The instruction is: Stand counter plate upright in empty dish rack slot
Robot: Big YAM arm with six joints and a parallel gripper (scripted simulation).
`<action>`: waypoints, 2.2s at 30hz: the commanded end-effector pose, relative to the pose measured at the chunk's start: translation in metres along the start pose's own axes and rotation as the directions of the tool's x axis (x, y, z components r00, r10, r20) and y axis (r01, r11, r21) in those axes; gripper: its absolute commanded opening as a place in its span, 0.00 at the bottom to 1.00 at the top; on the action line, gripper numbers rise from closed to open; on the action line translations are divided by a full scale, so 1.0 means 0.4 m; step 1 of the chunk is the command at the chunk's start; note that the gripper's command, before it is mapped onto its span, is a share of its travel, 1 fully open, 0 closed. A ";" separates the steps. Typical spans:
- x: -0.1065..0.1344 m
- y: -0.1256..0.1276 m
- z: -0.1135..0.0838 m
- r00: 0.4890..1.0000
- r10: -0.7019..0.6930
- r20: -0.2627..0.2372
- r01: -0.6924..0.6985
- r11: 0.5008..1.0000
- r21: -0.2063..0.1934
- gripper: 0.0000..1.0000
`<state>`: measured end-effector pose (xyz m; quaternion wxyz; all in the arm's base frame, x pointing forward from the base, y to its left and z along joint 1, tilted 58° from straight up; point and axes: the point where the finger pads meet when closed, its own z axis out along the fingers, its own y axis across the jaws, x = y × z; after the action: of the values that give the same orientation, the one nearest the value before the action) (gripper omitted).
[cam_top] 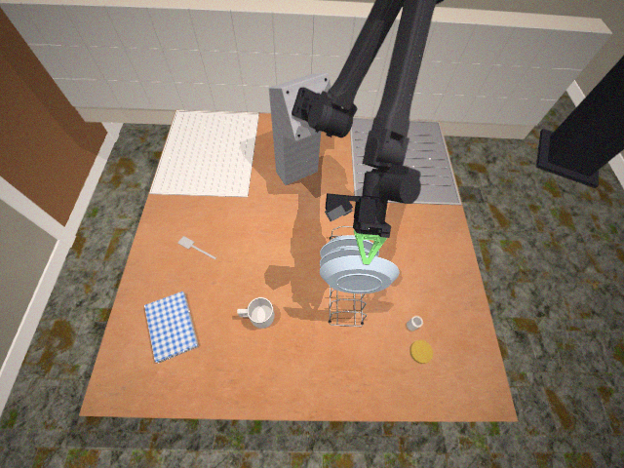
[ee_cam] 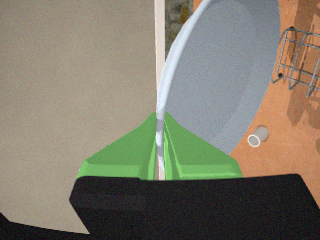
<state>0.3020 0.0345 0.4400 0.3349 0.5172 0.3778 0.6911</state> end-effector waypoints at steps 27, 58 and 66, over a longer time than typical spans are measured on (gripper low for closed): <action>0.080 0.110 0.020 0.998 -0.001 -0.069 -0.005 0.996 -0.092 0.00; 0.086 0.083 0.070 0.997 -0.007 -0.083 0.001 0.997 -0.073 0.00; 0.094 0.075 0.074 0.996 -0.008 -0.093 0.002 0.998 -0.068 0.00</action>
<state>0.3238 0.0557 0.4330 0.3152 0.5113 0.3917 0.6970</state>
